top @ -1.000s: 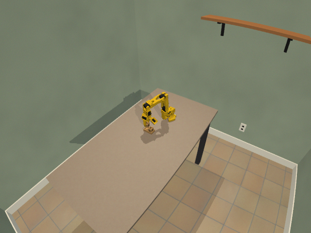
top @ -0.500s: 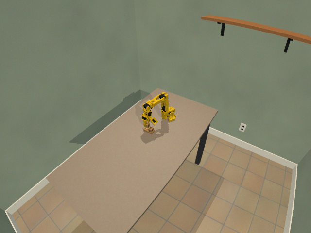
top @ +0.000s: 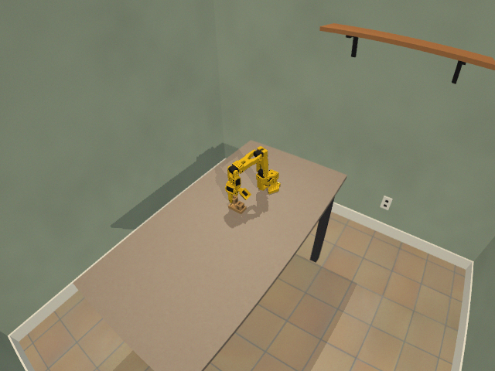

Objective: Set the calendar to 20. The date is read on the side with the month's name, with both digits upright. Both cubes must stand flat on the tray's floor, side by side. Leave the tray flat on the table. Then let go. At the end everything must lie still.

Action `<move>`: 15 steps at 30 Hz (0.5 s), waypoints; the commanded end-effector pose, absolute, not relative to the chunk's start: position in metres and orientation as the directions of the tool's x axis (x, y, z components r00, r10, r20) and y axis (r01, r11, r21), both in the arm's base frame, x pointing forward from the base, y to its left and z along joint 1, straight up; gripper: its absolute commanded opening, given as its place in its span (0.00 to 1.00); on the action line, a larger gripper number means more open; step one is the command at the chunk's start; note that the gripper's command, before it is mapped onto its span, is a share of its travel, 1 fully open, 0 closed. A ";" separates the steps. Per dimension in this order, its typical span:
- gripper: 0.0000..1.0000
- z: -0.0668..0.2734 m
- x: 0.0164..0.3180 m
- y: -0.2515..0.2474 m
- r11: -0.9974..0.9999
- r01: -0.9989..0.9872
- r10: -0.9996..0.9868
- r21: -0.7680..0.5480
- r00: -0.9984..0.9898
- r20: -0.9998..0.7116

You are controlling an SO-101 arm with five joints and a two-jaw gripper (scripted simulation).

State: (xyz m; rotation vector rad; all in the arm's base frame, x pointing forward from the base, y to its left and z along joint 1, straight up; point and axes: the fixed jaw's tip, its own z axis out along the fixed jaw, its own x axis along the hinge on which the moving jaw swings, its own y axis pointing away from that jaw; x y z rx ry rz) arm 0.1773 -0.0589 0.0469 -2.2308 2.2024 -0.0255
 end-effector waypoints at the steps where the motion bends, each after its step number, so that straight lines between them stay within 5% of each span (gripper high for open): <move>1: 0.00 0.049 0.180 -0.062 -0.012 -0.999 -1.000 -0.048 0.011 0.016; 15: 0.00 0.045 0.180 -0.062 -0.011 -0.999 -1.000 -0.048 0.011 0.016</move>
